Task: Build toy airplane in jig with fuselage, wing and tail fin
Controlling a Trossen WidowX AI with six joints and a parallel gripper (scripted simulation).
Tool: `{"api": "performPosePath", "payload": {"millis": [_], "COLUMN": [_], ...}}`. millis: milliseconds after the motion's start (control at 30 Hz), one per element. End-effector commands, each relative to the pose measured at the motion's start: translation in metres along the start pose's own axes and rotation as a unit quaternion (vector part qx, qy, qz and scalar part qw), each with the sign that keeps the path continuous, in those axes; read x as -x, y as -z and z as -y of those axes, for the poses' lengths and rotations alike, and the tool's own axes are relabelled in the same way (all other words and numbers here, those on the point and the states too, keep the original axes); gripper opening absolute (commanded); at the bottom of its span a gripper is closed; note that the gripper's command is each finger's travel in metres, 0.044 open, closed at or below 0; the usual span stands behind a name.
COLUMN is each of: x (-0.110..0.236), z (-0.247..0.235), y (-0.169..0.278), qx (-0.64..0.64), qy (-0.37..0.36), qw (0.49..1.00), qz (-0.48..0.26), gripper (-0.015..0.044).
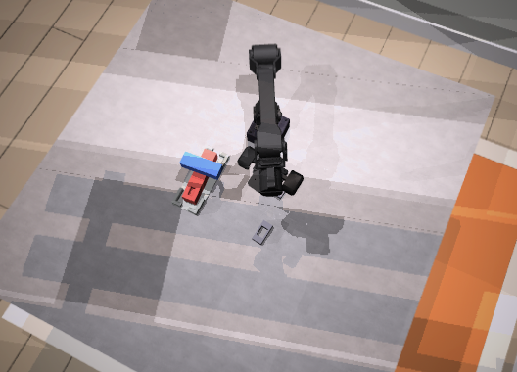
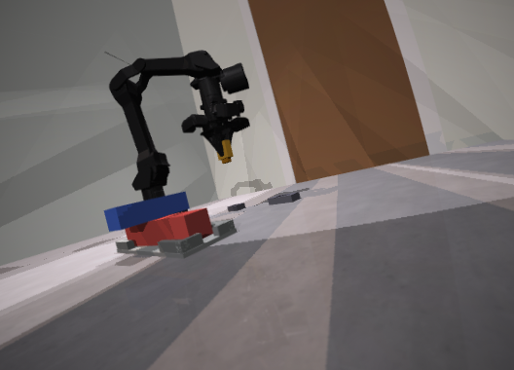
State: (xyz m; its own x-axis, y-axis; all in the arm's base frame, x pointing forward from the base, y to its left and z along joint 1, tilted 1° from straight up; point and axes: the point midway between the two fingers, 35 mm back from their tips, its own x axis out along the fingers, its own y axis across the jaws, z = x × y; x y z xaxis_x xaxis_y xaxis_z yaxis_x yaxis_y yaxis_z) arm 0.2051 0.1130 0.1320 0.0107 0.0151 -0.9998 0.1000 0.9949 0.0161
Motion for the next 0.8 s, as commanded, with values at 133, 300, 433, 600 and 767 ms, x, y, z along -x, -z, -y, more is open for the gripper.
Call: {"api": "performPosePath", "payload": {"millis": [133,300,433,600,767], "x": [-0.001,-0.003,-0.004,-0.006,-0.008], "z": [0.008,0.015,0.021,0.029,0.038], "y": [-0.015,-0.026,-0.034,-0.044,-0.052], "qx": [0.002,0.007,0.011,0.016,0.019], "qy": [-0.002,-0.002,-0.002,-0.002,-0.002], "qw": [1.000,1.000,1.000,1.000,1.000], "qz": [-0.002,-0.001,0.000,0.001,0.000], "gripper": [0.0000,0.0000,0.0000,0.0000,0.0000]}}
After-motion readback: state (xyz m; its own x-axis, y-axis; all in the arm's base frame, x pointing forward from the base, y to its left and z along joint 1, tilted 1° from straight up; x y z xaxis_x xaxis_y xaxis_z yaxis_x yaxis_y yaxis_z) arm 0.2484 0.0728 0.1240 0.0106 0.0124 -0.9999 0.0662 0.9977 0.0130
